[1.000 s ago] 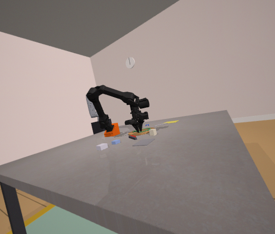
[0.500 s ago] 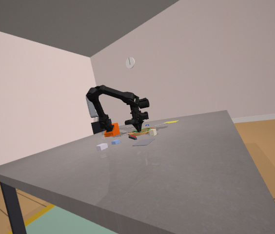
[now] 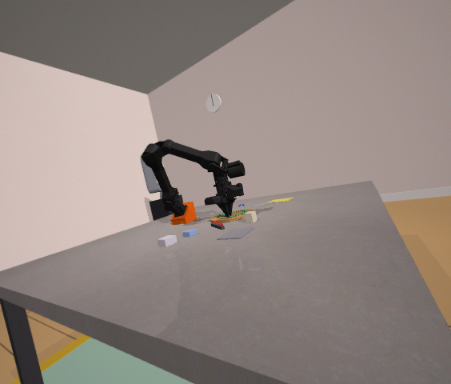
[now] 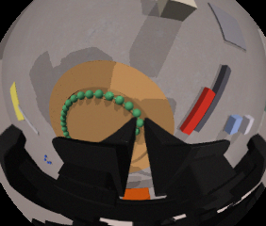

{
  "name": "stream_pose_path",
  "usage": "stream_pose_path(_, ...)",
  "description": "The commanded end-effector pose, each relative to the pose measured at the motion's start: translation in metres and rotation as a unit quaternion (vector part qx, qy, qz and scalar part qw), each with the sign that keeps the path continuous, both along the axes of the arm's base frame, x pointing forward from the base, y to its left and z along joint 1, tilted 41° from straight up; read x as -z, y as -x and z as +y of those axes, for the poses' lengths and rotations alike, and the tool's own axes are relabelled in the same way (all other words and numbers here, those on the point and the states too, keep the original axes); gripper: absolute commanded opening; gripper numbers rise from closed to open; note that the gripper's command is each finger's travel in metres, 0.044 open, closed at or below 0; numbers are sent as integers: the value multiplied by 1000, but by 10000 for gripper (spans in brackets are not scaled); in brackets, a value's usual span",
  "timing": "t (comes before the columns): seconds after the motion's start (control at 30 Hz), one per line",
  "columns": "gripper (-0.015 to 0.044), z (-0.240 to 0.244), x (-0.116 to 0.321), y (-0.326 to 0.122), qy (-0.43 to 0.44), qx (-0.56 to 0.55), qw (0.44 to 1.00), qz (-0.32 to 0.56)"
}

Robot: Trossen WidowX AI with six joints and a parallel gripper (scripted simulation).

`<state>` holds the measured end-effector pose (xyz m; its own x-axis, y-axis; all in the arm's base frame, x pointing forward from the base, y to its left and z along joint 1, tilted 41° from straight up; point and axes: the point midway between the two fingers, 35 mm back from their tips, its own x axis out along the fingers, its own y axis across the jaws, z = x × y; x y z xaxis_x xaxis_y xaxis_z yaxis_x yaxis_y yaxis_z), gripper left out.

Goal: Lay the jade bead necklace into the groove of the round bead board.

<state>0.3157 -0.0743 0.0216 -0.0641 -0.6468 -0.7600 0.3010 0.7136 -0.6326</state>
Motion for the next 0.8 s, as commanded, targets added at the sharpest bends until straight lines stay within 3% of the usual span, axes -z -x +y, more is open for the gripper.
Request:
stream_pose_path(0.0, 0, 1, -1, 0, 0, 0, 1000, 0)
stream_pose_path(0.77, 0, -2, -3, 1, 2, -3, 1000, 4)
